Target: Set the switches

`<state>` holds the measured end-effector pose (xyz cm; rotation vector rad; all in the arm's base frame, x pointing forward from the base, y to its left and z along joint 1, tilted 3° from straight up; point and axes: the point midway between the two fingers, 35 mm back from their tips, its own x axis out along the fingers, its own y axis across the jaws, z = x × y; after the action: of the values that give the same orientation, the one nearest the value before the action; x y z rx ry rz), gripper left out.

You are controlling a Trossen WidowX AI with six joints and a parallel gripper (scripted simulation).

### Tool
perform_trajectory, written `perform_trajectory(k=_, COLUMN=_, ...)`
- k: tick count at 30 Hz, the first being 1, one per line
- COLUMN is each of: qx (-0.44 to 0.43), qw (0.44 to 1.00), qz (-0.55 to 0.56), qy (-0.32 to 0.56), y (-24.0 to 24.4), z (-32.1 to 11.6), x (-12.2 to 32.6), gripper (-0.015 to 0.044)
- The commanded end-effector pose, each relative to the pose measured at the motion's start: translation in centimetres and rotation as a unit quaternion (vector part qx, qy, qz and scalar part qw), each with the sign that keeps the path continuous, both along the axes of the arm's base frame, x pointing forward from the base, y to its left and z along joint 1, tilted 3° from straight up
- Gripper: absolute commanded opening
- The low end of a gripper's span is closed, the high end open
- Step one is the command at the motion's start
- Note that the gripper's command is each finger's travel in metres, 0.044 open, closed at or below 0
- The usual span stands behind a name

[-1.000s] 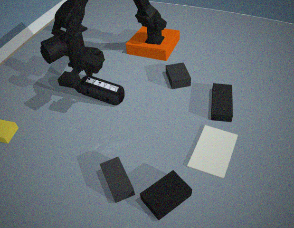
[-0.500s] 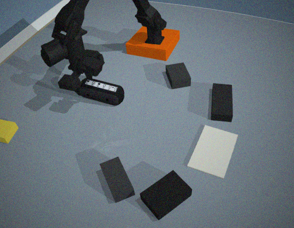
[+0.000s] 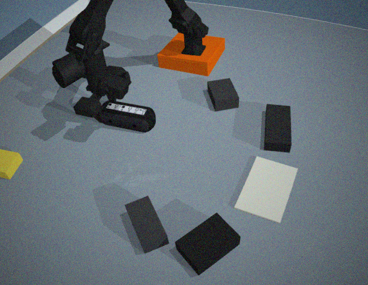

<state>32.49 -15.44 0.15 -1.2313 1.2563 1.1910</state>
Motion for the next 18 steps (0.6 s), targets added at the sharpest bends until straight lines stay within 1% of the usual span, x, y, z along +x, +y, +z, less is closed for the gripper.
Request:
perform_trajectory(k=1, qx=0.008, qw=1.000, qz=0.005, qy=0.008, y=0.37, z=-0.74, x=-0.39, gripper=0.0338)
perform_trajectory(k=13, qx=0.004, qw=1.000, qz=0.003, qy=0.004, y=0.14, z=-0.68, x=-0.22, gripper=0.0338)
perform_trajectory(k=17, qx=0.000, qw=1.000, qz=0.000, qy=0.001, y=-0.10, z=-0.60, x=-0.05, gripper=0.0440)
perform_trajectory(k=18, qx=0.000, qw=1.000, qz=0.000, qy=0.001, y=-0.10, z=-0.60, x=-0.05, gripper=0.0440)
